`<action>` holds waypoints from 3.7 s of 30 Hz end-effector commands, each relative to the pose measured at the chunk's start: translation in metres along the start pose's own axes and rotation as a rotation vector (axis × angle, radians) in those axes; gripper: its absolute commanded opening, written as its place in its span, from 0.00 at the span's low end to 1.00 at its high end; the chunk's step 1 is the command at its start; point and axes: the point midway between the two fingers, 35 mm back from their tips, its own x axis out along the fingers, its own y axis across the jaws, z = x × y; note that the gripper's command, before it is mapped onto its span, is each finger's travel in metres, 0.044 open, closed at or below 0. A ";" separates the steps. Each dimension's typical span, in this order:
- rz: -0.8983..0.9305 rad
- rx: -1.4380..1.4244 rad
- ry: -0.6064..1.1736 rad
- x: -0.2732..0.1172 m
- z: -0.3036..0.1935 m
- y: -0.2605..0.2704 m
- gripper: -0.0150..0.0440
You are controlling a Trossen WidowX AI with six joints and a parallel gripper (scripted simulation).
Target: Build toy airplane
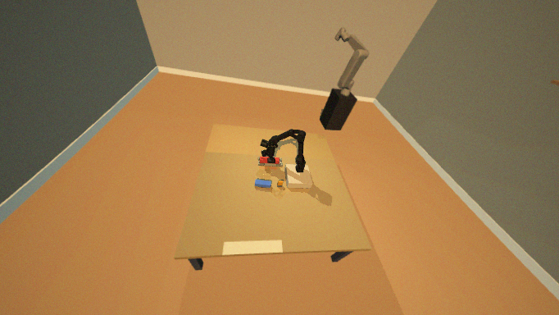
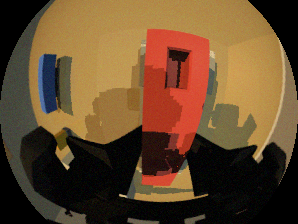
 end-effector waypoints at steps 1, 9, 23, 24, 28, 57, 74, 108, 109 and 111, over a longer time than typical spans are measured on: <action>0.000 0.000 -0.001 -0.001 0.000 0.000 0.54; 0.000 0.000 -0.001 -0.001 0.000 0.000 0.28; 0.000 0.000 -0.001 -0.001 0.000 0.000 0.91; 0.000 0.000 -0.001 -0.001 0.000 0.000 0.95; 0.000 0.000 -0.001 -0.001 0.000 0.000 1.00; -0.004 0.117 -0.003 -0.108 0.013 0.006 1.00; 0.023 0.119 -0.008 -0.090 0.070 0.251 1.00; 0.020 0.117 -0.006 -0.015 0.069 0.265 1.00; 0.020 0.117 -0.006 -0.014 0.069 0.265 1.00; 0.020 0.117 -0.006 -0.010 0.069 0.265 1.00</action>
